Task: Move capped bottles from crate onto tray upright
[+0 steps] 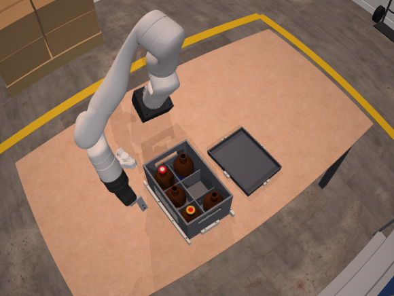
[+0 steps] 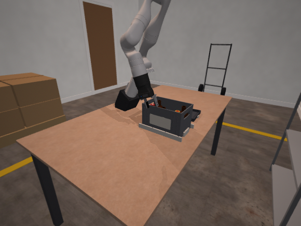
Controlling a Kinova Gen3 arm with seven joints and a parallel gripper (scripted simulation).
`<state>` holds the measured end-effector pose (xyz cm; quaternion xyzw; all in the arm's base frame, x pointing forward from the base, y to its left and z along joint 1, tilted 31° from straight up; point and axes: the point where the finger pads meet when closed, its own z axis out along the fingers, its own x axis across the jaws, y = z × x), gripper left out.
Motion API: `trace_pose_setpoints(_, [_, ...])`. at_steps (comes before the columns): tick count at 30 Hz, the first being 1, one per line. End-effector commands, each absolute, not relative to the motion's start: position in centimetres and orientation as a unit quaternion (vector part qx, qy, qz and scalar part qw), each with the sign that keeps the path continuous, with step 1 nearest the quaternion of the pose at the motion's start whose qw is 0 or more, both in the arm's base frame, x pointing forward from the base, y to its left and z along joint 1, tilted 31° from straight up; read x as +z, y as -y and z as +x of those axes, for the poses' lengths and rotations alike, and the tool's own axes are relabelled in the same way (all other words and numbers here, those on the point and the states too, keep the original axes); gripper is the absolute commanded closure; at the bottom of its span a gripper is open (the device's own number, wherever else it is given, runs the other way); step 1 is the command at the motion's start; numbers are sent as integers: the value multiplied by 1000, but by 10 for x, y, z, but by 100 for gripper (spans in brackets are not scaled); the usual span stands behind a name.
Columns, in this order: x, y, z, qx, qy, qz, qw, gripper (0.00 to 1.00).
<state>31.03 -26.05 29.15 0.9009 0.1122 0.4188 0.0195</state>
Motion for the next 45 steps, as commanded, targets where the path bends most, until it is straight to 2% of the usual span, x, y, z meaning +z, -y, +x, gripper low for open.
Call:
trace_pose_setpoints(1, [298,249,312,403,-116,907,30,0])
trace_pose_setpoints(35, [297,156,307,263,-29,964,23,0])
trace_pose_setpoints(45, [293,157,306,265,-25,964,14,0])
